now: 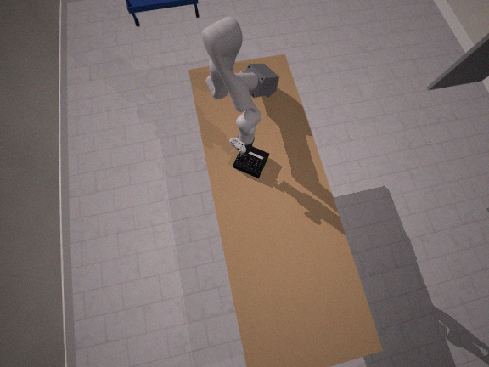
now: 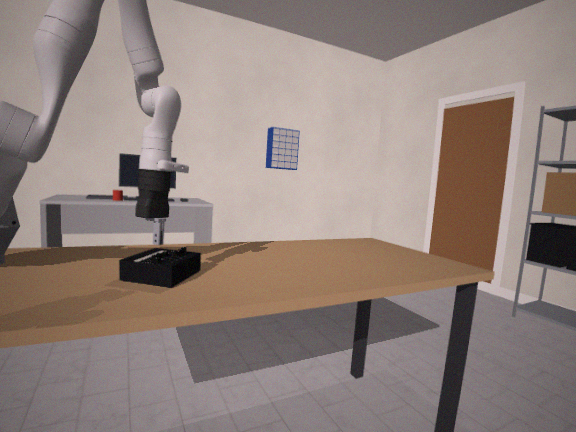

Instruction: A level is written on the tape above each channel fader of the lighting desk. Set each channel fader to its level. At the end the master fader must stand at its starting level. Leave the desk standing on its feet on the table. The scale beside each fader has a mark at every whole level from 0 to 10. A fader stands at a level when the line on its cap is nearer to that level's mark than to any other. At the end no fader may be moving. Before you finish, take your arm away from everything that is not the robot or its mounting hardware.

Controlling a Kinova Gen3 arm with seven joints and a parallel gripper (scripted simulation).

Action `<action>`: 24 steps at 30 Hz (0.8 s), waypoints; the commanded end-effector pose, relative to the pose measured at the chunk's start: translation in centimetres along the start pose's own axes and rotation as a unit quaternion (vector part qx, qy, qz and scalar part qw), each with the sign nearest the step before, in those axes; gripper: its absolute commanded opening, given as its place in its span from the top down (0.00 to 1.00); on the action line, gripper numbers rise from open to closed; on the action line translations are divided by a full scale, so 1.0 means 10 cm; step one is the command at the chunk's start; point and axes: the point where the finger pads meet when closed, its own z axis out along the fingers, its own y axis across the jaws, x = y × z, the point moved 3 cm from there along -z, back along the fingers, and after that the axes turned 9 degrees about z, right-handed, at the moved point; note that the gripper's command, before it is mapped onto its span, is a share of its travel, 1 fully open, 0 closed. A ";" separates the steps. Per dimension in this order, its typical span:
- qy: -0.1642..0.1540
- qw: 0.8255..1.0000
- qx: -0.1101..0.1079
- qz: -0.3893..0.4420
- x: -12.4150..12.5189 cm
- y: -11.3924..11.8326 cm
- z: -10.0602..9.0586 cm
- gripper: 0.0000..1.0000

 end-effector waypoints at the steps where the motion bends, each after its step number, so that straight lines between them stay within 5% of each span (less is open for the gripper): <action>1: 0.008 0.999 -0.007 0.037 0.03 0.02 0.00 1.00; 13: 0.021 0.961 -0.033 0.275 0.04 0.17 0.01 1.00; 18: 0.030 0.909 -0.040 0.415 0.00 0.22 0.00 1.00; 24: 0.038 0.813 -0.042 0.580 -0.10 0.21 -0.01 1.00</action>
